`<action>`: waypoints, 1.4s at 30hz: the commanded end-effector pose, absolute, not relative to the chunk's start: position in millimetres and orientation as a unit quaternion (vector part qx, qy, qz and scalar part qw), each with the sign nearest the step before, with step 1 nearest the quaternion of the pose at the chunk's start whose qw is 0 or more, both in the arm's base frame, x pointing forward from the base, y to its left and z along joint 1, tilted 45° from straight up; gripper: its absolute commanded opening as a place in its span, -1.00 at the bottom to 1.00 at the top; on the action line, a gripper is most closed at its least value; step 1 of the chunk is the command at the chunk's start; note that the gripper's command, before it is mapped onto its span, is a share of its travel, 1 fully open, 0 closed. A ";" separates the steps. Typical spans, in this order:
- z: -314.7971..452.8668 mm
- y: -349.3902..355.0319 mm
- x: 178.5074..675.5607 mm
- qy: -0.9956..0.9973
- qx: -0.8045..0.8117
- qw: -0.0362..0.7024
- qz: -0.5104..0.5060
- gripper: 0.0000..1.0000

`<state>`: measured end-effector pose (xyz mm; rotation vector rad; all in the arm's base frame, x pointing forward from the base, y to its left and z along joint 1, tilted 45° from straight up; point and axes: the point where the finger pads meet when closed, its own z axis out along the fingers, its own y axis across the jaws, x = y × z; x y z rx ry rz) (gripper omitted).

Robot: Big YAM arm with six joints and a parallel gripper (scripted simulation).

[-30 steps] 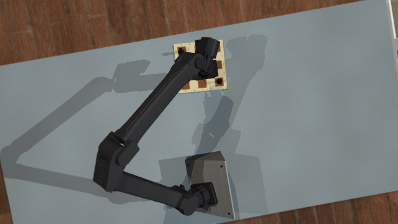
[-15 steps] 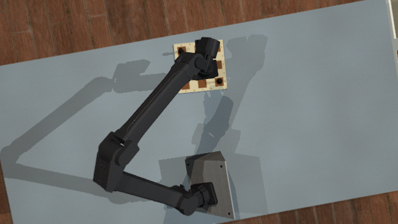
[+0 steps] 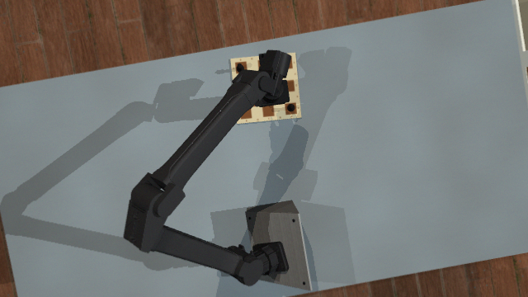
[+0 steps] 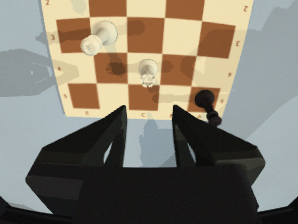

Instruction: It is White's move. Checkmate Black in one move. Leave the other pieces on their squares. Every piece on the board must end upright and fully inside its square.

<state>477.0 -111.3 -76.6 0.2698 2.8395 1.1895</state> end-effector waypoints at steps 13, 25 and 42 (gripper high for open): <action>-91.8 -89.0 485.2 0.919 0.081 0.028 0.384 -0.29; -104.4 -77.9 483.2 0.919 0.083 0.024 0.385 -0.29; -102.8 -75.1 489.2 0.920 0.078 0.032 0.382 -0.29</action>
